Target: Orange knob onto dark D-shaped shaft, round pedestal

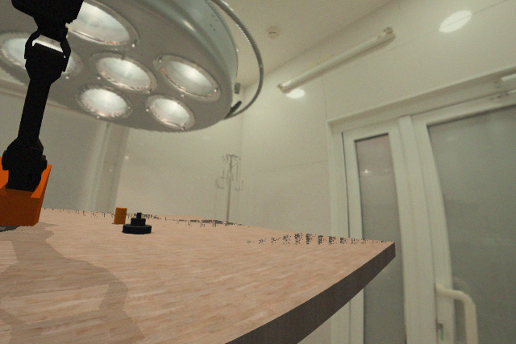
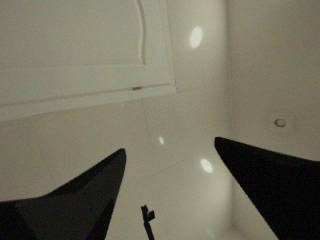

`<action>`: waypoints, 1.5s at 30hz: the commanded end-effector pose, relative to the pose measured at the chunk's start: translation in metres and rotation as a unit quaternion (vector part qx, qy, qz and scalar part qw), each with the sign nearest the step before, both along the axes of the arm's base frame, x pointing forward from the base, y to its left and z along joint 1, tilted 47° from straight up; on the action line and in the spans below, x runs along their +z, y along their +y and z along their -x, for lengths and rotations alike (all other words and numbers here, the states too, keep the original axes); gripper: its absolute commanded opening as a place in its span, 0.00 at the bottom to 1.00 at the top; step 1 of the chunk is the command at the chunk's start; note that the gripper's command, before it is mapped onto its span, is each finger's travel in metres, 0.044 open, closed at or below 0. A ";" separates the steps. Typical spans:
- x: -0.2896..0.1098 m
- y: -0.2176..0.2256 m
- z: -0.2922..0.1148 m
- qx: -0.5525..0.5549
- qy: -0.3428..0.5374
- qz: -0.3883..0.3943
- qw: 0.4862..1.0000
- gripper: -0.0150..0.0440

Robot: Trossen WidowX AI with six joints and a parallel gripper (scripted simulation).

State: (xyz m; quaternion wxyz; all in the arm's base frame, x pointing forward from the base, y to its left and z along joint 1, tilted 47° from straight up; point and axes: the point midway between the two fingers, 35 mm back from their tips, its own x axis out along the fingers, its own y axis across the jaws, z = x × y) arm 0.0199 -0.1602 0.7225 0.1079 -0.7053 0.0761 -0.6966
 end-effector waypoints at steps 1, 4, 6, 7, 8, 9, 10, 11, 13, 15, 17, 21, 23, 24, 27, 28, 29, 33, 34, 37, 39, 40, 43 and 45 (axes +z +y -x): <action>0.000 0.000 0.000 0.000 0.000 0.000 1.000 0.98; -0.003 -0.009 -0.004 0.018 -0.002 -0.013 1.000 1.00; -0.008 -0.024 -0.012 0.049 -0.005 -0.036 0.998 1.00; -0.011 -0.035 -0.018 0.070 -0.008 -0.052 0.996 1.00; -0.016 -0.046 -0.025 0.093 -0.010 -0.070 0.993 1.00; -0.020 -0.056 -0.033 0.115 -0.013 -0.088 0.989 1.00; -0.026 -0.067 -0.041 0.138 -0.015 -0.106 0.985 1.00; -0.031 -0.077 -0.050 0.160 -0.017 -0.124 0.979 1.00; -0.046 -0.089 -0.070 0.199 -0.004 -0.163 0.966 1.00; -0.061 -0.107 -0.089 0.242 -0.009 -0.204 0.949 1.00; -0.076 -0.123 -0.109 0.281 -0.019 -0.244 0.928 1.00; -0.111 -0.150 -0.152 0.349 -0.038 -0.322 0.879 1.00; -0.128 -0.157 -0.176 0.378 -0.039 -0.355 0.854 1.00; -0.137 -0.159 -0.188 0.391 -0.040 -0.371 0.841 1.00; -0.164 -0.163 -0.224 0.427 -0.040 -0.419 0.800 1.00; -0.174 -0.164 -0.236 0.437 -0.040 -0.435 0.786 1.00; -0.183 -0.163 -0.248 0.447 -0.040 -0.450 0.772 1.00; -0.222 -0.156 -0.293 0.478 -0.037 -0.509 0.715 1.00; -0.232 -0.153 -0.305 0.484 -0.036 -0.525 0.700 1.00; -0.263 -0.141 -0.336 0.497 -0.032 -0.567 0.656 1.00; -0.284 -0.130 -0.355 0.502 -0.029 -0.594 0.628 1.00; -0.292 -0.125 -0.363 0.504 -0.027 -0.605 0.616 1.00; -0.318 -0.113 -0.382 0.505 -0.032 -0.639 0.580 1.00; -0.347 -0.099 -0.401 0.500 -0.040 -0.676 0.540 1.00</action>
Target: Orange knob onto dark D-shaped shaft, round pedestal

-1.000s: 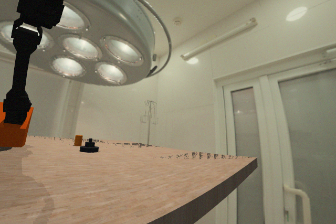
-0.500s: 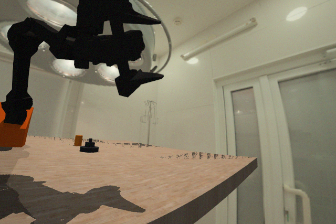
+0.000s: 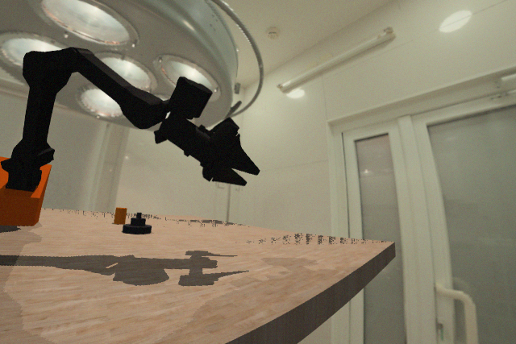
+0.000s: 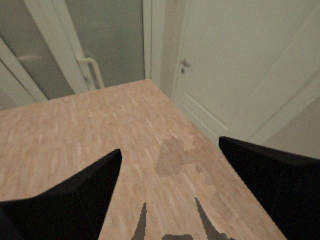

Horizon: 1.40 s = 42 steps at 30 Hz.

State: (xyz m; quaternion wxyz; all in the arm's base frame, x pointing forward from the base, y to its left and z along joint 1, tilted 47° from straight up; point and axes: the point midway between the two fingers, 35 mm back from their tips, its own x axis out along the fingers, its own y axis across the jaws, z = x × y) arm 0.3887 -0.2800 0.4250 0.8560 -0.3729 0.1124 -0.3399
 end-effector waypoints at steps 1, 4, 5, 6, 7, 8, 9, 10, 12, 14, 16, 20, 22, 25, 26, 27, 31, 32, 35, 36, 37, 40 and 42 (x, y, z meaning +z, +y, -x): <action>-0.060 0.026 -0.039 0.027 0.036 -0.096 0.994 1.00; -0.093 0.046 -0.056 0.037 0.057 -0.151 0.986 1.00; -0.105 0.054 -0.062 0.039 0.065 -0.169 0.983 1.00; -0.117 0.062 -0.067 0.041 0.073 -0.187 0.979 1.00; -0.129 0.070 -0.071 0.042 0.082 -0.204 0.975 1.00; -0.141 0.079 -0.076 0.043 0.092 -0.221 0.970 1.00; -0.152 0.088 -0.079 0.043 0.101 -0.237 0.965 1.00; -0.164 0.097 -0.083 0.042 0.111 -0.253 0.960 1.00; -0.188 0.117 -0.088 0.039 0.132 -0.283 0.949 1.00; -0.211 0.137 -0.091 0.034 0.153 -0.309 0.938 1.00; -0.234 0.157 -0.092 0.026 0.176 -0.333 0.926 1.00; -0.279 0.198 -0.086 0.001 0.222 -0.373 0.901 1.00; -0.300 0.219 -0.080 -0.015 0.246 -0.388 0.888 1.00; -0.331 0.249 -0.066 -0.043 0.281 -0.402 0.871 1.00; -0.341 0.259 -0.060 -0.054 0.292 -0.404 0.865 1.00; -0.351 0.269 -0.054 -0.065 0.304 -0.405 0.860 1.00; -0.387 0.307 -0.022 -0.115 0.346 -0.396 0.843 1.00; -0.395 0.315 -0.013 -0.128 0.356 -0.390 0.840 1.00; -0.417 0.339 0.018 -0.170 0.381 -0.361 0.834 1.00; -0.423 0.346 0.029 -0.183 0.387 -0.348 0.834 1.00; -0.429 0.354 0.041 -0.198 0.393 -0.330 0.835 1.00; -0.443 0.373 0.075 -0.239 0.398 -0.262 0.846 1.00; -0.446 0.378 0.085 -0.249 0.396 -0.237 0.852 1.00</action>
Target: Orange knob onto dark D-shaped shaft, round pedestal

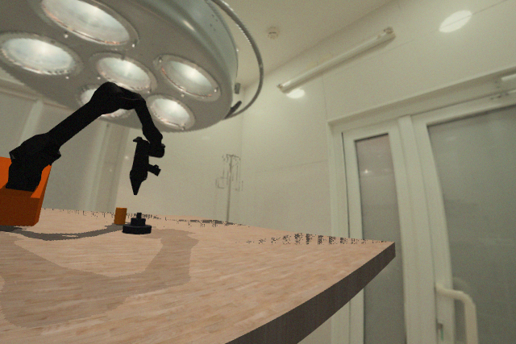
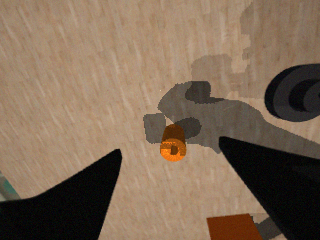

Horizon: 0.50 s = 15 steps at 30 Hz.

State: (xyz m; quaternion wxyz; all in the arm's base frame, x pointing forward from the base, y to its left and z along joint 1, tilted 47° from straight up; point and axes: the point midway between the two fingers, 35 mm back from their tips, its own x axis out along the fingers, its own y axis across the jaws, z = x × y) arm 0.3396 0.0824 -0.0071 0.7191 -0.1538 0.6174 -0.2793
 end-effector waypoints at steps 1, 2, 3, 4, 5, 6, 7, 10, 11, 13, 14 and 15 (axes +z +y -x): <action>-0.014 0.016 0.037 -0.001 0.024 0.088 0.996 1.00; -0.014 0.016 0.037 -0.001 0.024 0.088 0.996 1.00; -0.014 0.016 0.037 -0.001 0.024 0.088 0.996 1.00; -0.014 0.016 0.037 -0.001 0.024 0.088 0.996 1.00; -0.014 0.016 0.038 -0.001 0.024 0.088 0.996 1.00; -0.013 0.015 0.039 -0.001 0.024 0.088 0.996 1.00; -0.013 0.015 0.039 -0.001 0.024 0.088 0.996 1.00; -0.015 0.013 0.039 -0.001 0.024 0.088 0.996 1.00; -0.021 0.007 0.038 -0.001 0.024 0.088 0.996 1.00; -0.035 -0.008 0.037 -0.001 0.024 0.088 0.996 1.00; -0.037 -0.010 0.037 -0.001 0.024 0.089 0.996 1.00; -0.037 -0.010 0.037 -0.001 0.024 0.089 0.996 1.00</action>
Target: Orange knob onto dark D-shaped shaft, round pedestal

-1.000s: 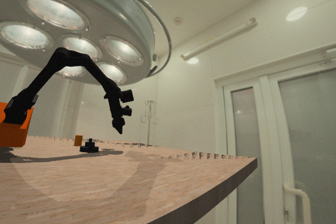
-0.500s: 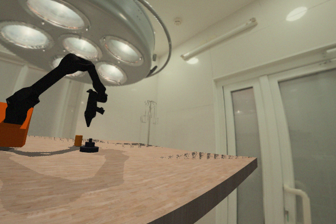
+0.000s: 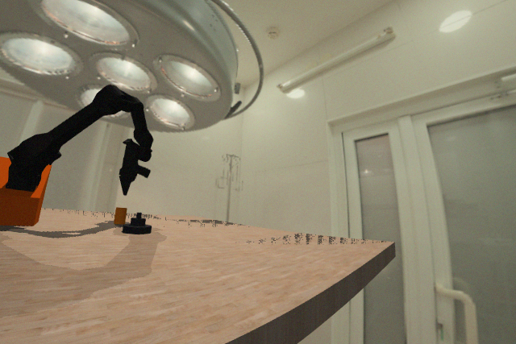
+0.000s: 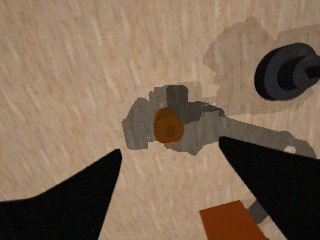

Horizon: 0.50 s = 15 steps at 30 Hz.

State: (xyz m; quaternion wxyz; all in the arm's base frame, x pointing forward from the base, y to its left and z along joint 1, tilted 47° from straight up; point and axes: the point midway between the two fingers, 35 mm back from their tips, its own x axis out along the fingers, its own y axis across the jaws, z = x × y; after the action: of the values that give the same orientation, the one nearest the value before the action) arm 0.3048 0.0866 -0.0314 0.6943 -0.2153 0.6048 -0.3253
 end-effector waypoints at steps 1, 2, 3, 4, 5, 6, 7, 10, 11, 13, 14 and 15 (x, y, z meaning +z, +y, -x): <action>-0.013 -0.015 0.003 -0.001 0.007 0.009 1.000 1.00; -0.013 -0.015 0.003 -0.001 0.007 0.009 1.000 1.00; -0.013 -0.015 0.003 -0.001 0.007 0.009 1.000 1.00; -0.014 -0.016 0.003 -0.001 0.007 0.009 1.000 1.00; -0.016 -0.018 0.003 -0.001 0.007 0.009 1.000 1.00; -0.019 -0.023 0.003 -0.001 0.007 0.009 1.000 1.00; -0.022 -0.025 0.003 -0.001 0.007 0.009 1.000 1.00; -0.023 -0.026 0.003 -0.001 0.007 0.009 1.000 1.00; -0.023 -0.026 0.003 -0.001 0.007 0.009 1.000 1.00; -0.023 -0.027 0.003 -0.001 0.007 0.009 1.000 1.00; -0.024 -0.028 0.003 -0.001 0.007 0.009 1.000 1.00; -0.026 -0.029 0.002 -0.001 0.007 0.009 1.000 1.00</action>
State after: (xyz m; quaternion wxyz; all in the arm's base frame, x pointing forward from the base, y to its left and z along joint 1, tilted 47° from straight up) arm 0.3029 0.0621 -0.0526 0.6894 -0.2187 0.6069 -0.3296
